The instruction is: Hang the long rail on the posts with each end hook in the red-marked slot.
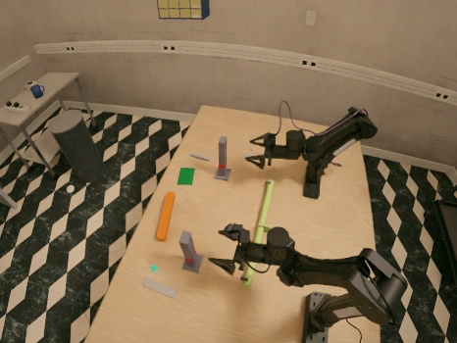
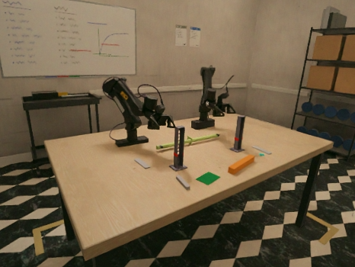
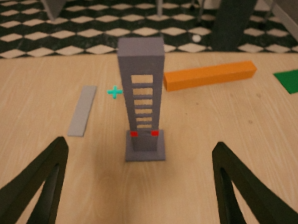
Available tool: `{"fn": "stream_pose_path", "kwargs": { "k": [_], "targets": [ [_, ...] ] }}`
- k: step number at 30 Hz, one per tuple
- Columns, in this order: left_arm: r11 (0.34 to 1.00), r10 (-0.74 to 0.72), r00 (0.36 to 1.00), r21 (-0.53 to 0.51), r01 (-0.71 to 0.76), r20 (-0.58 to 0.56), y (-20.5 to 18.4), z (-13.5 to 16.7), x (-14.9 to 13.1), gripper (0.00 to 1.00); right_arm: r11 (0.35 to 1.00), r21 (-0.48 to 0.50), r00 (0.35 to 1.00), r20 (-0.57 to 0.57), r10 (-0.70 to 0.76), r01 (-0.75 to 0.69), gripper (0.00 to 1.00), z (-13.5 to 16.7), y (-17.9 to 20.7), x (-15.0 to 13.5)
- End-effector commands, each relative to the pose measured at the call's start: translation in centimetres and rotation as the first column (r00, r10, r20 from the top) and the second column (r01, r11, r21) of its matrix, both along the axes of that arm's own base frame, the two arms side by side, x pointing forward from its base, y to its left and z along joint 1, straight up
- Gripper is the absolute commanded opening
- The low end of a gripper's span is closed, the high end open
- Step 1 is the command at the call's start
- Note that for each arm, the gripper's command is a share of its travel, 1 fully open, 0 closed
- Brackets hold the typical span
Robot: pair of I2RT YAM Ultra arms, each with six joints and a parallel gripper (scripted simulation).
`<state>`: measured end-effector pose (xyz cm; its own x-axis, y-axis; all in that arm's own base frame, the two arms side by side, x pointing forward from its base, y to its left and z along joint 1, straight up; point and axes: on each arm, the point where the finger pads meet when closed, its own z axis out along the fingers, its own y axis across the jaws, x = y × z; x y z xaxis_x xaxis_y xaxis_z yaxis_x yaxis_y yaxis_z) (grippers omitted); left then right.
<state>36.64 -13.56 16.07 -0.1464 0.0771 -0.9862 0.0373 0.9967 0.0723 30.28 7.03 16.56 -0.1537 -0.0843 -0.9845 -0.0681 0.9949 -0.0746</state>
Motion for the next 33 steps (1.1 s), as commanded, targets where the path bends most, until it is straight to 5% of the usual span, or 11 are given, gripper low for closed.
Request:
{"fn": "stream_pose_path", "kwargs": {
  "k": [1, 19, 24, 33],
  "targets": [
    [1.000, 0.027, 0.999, -0.007, -0.027, 0.020, 0.4, 0.3, -0.5, 1.00, 1.000, 0.007, 1.000, 0.015, -0.022, 0.022, 1.00, 0.0, -0.5, 0.2],
    [1.000, 0.019, 1.000, -0.003, -0.019, 0.016, 0.2, 0.1, -0.5, 1.00, 1.000, 0.008, 1.000, 0.018, -0.022, 0.022, 1.00, 0.1, -0.5, 0.2],
    [0.985, -0.040, 0.996, 0.166, 0.053, -0.082, -0.8, -1.8, -0.7, 0.48, 0.994, -0.104, 0.997, -0.070, 0.020, -0.027, 0.48, -1.4, 0.6, 0.0],
    [0.904, -0.121, 0.965, 0.376, 0.203, -0.230, -2.3, -4.5, -1.9, 0.48, 0.952, -0.258, 0.972, -0.207, 0.111, -0.164, 0.48, -3.5, 3.4, -0.8]
  ]
}}
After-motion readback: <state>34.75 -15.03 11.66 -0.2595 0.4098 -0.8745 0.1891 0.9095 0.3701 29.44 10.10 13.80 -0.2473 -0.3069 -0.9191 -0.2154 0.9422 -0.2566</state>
